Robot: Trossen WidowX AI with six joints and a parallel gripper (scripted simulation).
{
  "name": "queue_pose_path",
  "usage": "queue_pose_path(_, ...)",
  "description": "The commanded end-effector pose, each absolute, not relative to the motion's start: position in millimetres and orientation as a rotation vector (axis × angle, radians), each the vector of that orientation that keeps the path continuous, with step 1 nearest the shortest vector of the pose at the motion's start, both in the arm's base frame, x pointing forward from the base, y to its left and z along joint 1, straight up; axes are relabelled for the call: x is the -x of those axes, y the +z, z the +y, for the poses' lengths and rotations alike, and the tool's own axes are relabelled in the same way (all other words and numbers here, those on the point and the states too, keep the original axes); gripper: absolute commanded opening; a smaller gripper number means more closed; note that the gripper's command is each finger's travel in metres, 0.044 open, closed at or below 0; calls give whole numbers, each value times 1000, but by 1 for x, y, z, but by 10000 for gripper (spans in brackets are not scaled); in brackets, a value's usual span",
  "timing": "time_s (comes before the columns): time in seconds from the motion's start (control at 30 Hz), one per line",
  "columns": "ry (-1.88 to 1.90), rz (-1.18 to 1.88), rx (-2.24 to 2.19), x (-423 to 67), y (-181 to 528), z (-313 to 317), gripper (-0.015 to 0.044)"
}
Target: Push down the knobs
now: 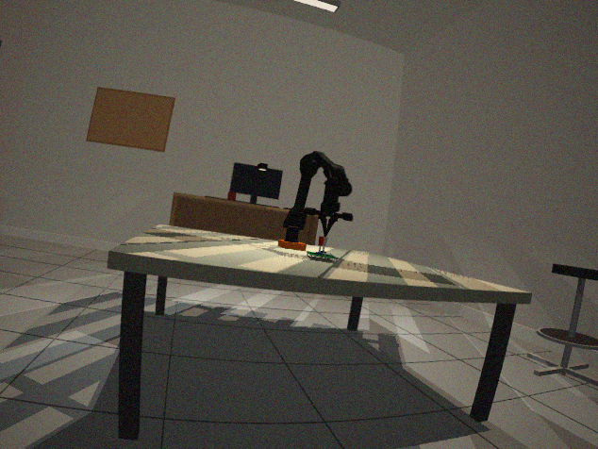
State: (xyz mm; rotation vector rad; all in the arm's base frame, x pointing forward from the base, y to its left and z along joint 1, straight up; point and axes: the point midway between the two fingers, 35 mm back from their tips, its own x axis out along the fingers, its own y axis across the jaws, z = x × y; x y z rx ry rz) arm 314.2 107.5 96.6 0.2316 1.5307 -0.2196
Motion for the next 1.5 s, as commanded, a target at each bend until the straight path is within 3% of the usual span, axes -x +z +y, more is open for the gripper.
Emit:
queue_pose_path(0.0, -216, 1534, -232, -314, 97, 108, 0)
queue_pose_path(1.47, -216, 1534, -232, -314, 81, 108, 0)
